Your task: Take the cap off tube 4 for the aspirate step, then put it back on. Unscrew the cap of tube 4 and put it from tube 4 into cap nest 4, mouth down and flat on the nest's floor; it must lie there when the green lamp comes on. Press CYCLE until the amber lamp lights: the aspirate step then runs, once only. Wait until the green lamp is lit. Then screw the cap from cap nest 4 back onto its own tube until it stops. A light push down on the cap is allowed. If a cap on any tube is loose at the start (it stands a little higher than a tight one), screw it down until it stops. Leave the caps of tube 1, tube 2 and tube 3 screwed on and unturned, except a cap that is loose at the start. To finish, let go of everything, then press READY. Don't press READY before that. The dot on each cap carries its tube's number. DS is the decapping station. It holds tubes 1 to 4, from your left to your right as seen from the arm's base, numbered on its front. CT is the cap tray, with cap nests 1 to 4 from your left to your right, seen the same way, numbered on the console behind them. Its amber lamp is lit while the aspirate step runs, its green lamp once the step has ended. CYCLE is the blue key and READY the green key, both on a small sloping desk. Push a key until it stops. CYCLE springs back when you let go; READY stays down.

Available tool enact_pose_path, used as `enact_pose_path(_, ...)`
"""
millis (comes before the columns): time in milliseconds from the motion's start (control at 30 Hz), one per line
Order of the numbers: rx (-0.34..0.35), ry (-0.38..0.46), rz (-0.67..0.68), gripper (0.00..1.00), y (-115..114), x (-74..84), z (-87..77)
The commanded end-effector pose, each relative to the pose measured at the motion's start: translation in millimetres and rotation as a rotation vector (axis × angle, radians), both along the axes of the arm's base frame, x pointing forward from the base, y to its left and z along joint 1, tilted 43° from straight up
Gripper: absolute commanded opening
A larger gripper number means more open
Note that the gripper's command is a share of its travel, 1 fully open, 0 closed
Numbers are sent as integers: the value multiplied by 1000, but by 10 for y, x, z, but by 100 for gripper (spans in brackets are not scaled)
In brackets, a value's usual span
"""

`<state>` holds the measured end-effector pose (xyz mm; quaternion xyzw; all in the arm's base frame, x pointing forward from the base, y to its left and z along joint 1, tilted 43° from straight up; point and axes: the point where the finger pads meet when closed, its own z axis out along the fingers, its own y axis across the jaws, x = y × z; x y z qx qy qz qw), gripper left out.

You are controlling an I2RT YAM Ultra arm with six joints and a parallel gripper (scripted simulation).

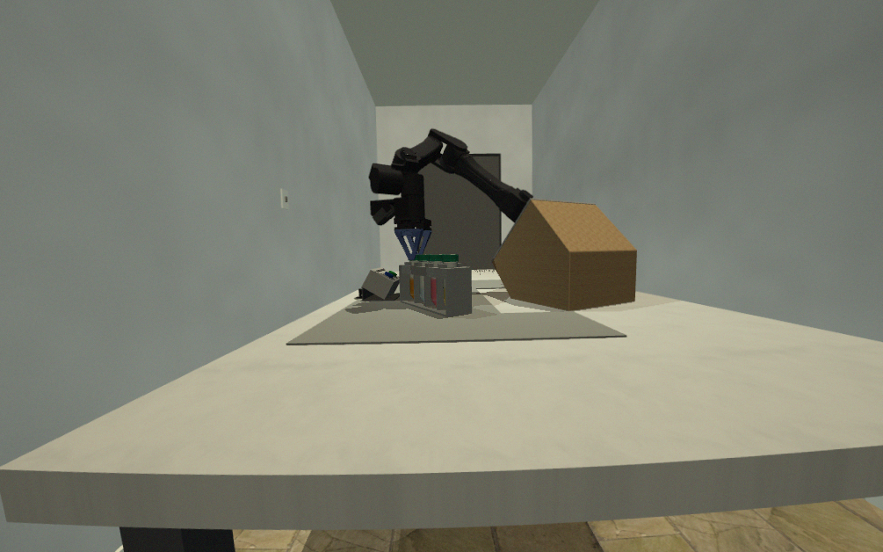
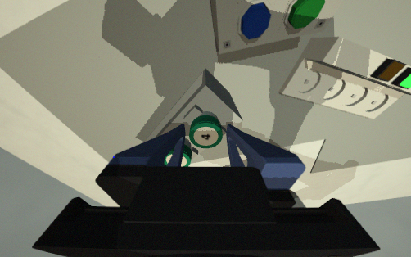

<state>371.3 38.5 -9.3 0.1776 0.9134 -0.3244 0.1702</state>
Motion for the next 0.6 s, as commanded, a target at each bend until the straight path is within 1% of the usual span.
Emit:
enact_pose_path(0, 5, -20, 7, 49, 62, 15, 40)
enact_pose_path(33, 14, -49, 13, 49, 144, 66, 172)
enact_pose_path(267, 22, -46, 12, 49, 288, 9, 317)
enact_pose_path(333, 22, -46, 12, 49, 288, 9, 317)
enact_pose_path(367, 13, -33, 13, 49, 298, -10, 290)
enact_pose_path(433, 22, -43, 12, 49, 346, -16, 375)
enact_pose_path(567, 25, -44, 12, 49, 426, -46, 467)
